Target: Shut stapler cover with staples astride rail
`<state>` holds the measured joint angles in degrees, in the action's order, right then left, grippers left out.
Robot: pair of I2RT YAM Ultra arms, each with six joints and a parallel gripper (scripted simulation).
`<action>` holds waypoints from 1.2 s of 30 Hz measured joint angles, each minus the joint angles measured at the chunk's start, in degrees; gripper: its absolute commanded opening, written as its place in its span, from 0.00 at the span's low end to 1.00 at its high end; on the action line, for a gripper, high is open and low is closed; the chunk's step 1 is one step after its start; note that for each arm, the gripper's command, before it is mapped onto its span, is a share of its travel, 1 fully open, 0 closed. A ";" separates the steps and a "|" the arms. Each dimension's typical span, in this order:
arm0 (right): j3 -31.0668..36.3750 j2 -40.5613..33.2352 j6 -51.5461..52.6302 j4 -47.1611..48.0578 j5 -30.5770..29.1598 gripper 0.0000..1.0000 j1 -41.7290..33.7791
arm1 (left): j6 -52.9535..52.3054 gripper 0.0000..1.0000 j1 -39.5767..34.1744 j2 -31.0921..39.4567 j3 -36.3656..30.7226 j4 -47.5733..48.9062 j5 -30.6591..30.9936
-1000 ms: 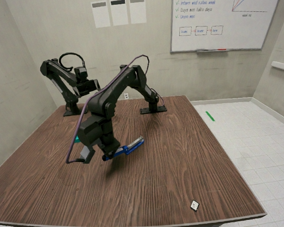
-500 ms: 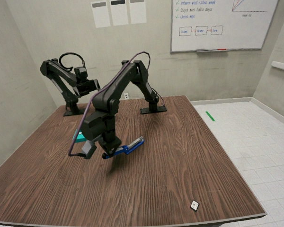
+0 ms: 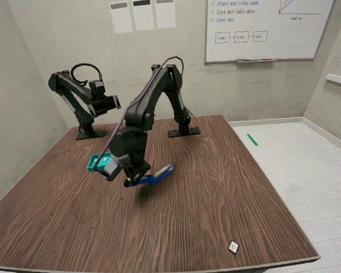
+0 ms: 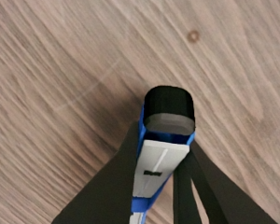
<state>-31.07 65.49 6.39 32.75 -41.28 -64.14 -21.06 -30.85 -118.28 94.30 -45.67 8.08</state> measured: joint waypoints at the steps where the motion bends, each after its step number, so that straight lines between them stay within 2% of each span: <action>1: 0.00 0.00 0.00 0.00 0.00 1.00 0.00 | -0.02 0.00 0.13 0.68 -1.05 1.05 0.28; 11: 0.00 0.00 0.00 0.00 0.00 1.00 0.00 | -0.15 0.00 1.70 7.54 -12.00 12.02 3.67; 36: 0.00 0.00 0.00 0.00 0.00 1.00 0.00 | 0.74 0.00 5.66 19.15 -32.85 35.93 11.80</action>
<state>-31.07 65.49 6.39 32.75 -41.28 -64.14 -20.32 -25.19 -99.13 61.45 -9.74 19.88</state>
